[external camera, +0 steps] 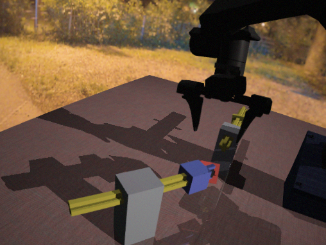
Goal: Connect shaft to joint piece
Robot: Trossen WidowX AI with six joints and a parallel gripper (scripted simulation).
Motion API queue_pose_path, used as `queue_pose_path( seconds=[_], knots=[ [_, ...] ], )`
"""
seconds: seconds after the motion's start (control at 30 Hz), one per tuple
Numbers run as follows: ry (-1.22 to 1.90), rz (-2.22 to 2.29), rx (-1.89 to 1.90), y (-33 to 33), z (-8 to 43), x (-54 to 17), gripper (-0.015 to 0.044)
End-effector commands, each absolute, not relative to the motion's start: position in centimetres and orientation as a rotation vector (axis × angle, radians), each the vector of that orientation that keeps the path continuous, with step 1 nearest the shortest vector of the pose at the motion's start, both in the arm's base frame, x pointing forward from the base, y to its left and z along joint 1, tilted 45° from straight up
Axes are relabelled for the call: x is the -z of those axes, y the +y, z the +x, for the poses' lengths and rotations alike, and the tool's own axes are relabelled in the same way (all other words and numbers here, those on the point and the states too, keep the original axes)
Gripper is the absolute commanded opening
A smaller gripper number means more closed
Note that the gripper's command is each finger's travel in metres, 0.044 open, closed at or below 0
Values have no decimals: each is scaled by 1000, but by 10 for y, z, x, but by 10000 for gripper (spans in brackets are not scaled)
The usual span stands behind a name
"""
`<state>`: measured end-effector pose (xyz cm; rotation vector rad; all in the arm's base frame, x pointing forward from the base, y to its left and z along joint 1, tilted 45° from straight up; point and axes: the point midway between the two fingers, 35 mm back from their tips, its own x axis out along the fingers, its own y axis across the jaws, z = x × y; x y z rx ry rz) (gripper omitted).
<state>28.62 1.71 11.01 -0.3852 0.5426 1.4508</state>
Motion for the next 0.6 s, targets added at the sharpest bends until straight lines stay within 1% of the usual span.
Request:
queue_pose_path(
  seconds=[0.0, 0.3, 0.57],
  knots=[
    [452, -450, -1486, 18, 287, -109, 440],
    [256, -607, -1549, 18, 288, -107, 440],
    [242, -620, -1552, 23, 290, -101, 440]
  ],
)
